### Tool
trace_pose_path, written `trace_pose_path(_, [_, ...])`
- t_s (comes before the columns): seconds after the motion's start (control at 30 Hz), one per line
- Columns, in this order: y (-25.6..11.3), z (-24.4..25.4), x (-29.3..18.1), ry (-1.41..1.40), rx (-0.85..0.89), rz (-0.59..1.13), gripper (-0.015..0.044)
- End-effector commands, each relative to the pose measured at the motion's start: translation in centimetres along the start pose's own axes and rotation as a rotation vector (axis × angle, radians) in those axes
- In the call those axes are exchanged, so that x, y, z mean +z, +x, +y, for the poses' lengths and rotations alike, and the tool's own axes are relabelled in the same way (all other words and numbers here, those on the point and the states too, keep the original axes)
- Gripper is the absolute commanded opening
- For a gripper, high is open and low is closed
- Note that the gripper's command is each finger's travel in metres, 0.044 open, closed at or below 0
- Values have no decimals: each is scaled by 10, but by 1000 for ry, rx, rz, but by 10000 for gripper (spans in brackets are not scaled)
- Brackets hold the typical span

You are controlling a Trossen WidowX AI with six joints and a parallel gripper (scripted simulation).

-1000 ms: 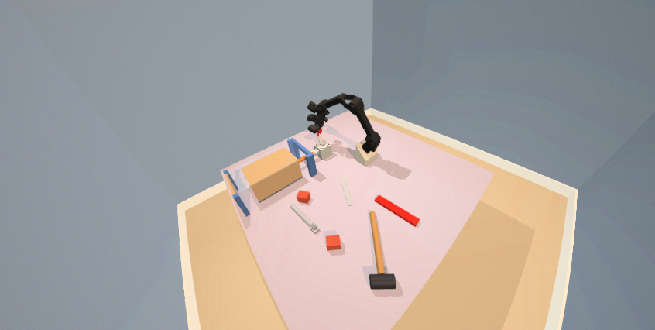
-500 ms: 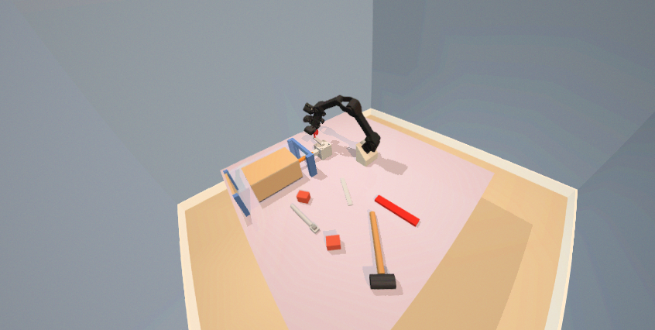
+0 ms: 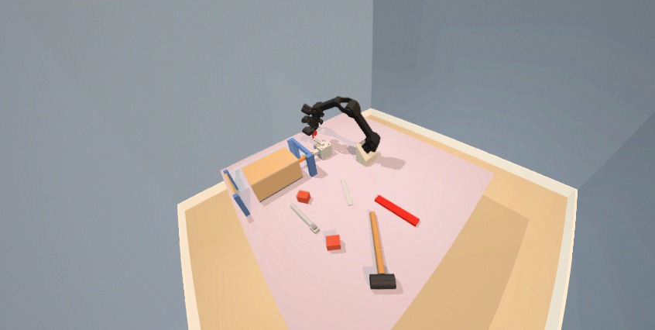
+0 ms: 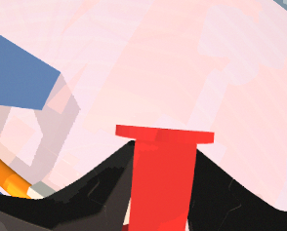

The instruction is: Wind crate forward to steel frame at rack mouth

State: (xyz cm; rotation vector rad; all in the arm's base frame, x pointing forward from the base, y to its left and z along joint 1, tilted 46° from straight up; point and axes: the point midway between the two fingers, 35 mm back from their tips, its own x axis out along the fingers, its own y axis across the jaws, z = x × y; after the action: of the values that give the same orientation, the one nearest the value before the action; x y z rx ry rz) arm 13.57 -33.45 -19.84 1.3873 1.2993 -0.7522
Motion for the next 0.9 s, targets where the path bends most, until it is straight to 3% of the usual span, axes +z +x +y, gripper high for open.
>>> trace_pose_path(0.0, [3, 21, 0, -20, 31, 6, 0])
trace_pose_path(0.87, [2, 58, -2, -20, 34, 8, 0])
